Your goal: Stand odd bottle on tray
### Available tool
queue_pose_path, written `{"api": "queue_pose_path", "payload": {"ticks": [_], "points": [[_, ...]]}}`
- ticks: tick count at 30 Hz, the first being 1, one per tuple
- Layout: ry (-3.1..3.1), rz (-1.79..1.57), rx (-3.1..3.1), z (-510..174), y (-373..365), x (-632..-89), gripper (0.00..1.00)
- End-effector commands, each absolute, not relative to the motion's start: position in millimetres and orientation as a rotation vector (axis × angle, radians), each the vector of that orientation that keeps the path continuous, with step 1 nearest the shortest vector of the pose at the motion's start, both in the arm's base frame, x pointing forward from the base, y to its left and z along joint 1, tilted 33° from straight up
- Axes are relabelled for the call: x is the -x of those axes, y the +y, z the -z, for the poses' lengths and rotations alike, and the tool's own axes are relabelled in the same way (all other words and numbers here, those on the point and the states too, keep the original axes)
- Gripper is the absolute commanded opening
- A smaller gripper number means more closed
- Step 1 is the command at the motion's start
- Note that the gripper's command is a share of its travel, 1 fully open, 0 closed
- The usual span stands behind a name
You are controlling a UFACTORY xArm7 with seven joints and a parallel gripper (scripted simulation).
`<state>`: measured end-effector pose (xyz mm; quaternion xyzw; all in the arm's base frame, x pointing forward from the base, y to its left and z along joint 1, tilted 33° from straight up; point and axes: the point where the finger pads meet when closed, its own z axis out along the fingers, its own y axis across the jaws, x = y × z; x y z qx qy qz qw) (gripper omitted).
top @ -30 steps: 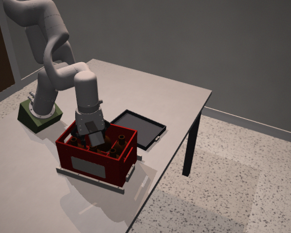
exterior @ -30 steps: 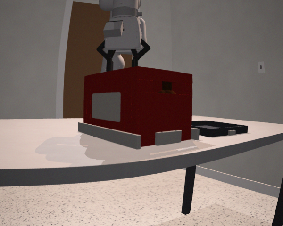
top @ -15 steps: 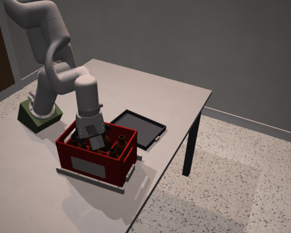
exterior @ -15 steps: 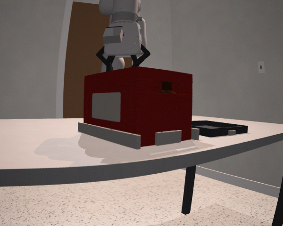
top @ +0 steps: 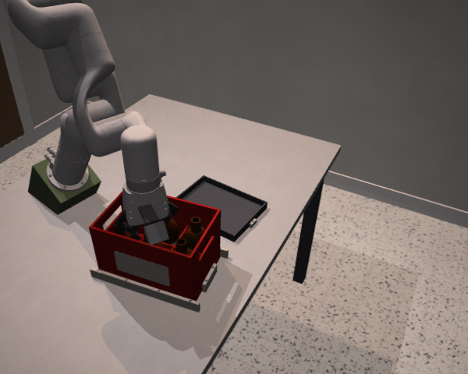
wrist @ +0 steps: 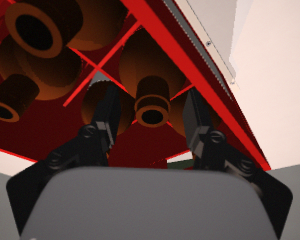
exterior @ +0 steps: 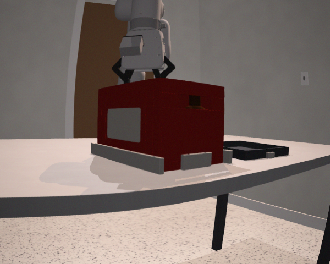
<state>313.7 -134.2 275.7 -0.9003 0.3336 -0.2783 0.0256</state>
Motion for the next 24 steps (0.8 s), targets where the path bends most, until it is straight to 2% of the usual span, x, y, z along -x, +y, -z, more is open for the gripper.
{"api": "queue_pose_path", "payload": {"ticks": [1,20,21,24], "points": [[1.031,0.866,2.782,-276.4,-134.7,-314.9,0.65],[1.031,0.866,2.782,-275.8,-134.8,-315.3,0.65],[1.031,0.866,2.782,-275.8,-134.8,-315.3,0.0],[1.031,0.866,2.782,-275.8,-134.8,-315.3,0.0]]}}
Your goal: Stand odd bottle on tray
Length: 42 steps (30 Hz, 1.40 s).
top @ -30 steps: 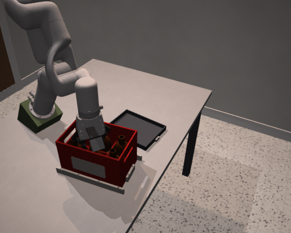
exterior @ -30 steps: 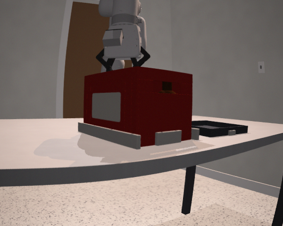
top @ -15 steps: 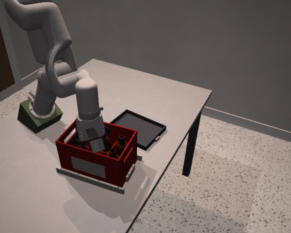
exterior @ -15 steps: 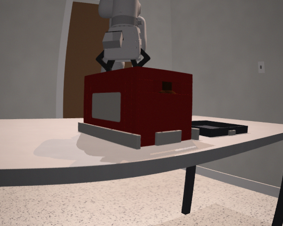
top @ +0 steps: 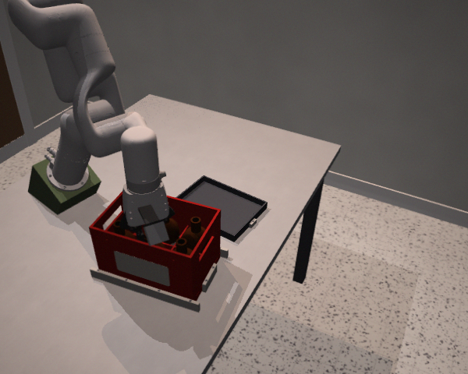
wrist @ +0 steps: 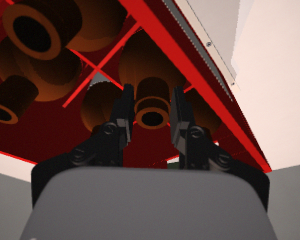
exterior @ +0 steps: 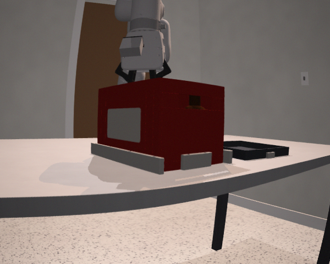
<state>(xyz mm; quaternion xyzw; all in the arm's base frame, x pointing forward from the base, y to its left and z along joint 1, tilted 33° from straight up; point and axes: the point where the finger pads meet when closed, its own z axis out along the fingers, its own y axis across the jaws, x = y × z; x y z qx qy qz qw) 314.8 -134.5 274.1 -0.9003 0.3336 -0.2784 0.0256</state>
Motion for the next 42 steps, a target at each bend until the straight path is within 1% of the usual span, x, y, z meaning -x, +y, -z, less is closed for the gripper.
{"api": "queue_pose_path", "payload": {"ticks": [1,39,40,42], "points": [[1.031,0.866,2.782,-275.8,-134.8,-315.3,0.0],[1.031,0.866,2.782,-275.8,-134.8,-315.3,0.0],[1.031,0.866,2.782,-275.8,-134.8,-315.3,0.65],[1.031,0.866,2.782,-275.8,-134.8,-315.3,0.65]]}}
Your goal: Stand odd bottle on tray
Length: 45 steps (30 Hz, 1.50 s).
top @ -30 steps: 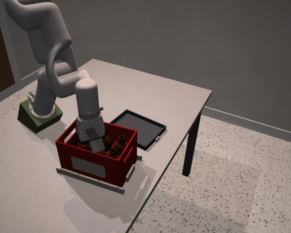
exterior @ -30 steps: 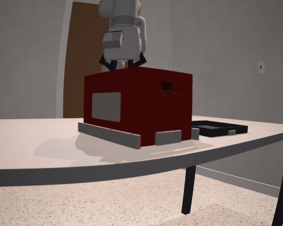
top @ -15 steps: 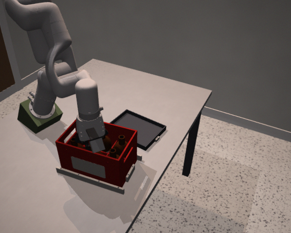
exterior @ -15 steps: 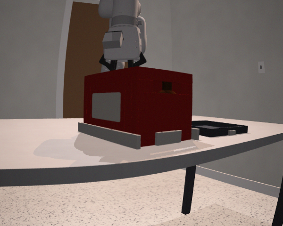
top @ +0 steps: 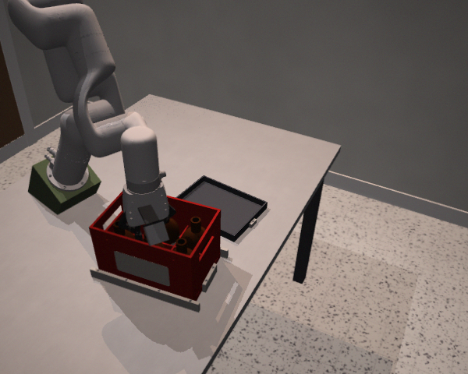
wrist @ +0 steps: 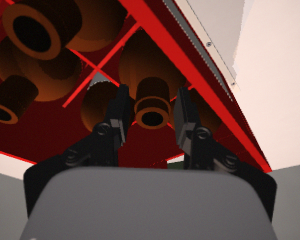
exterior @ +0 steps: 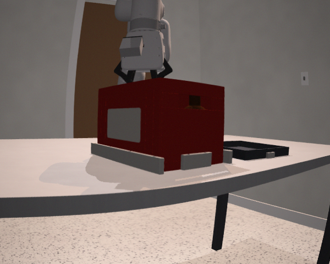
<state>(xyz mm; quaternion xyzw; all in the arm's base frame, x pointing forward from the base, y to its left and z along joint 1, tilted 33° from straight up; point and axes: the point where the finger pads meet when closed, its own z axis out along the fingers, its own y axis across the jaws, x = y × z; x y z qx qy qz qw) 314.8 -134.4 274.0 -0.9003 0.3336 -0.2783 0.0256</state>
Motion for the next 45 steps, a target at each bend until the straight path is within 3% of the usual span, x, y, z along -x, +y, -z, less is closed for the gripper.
{"api": "queue_pose_path", "payload": {"ticks": [1,45], "points": [[1.031,0.866,2.782,-275.8,-134.8,-315.3,0.65],[1.031,0.866,2.782,-283.8,-133.5,-310.3,0.65]]}}
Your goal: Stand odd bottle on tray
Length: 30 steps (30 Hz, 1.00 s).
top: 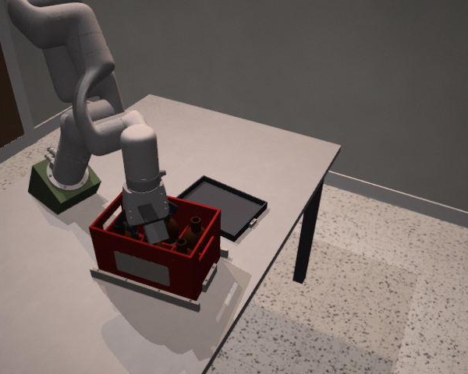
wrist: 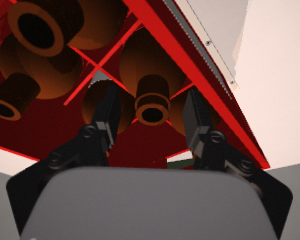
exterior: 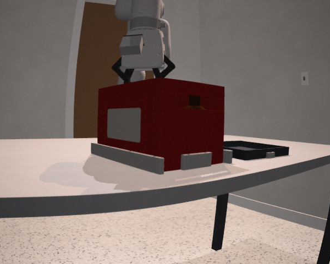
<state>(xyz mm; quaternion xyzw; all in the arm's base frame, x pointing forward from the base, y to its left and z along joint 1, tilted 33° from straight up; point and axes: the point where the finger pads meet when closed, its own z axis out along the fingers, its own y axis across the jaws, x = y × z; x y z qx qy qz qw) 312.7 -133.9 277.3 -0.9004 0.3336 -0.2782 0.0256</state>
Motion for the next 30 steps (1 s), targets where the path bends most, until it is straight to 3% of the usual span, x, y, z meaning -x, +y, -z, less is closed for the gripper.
{"api": "queue_pose_path", "payload": {"ticks": [1,30], "points": [[1.031,0.866,2.782,-285.6,-133.2,-309.2,0.65],[1.031,0.866,2.782,-344.8,-123.2,-272.6,0.65]]}}
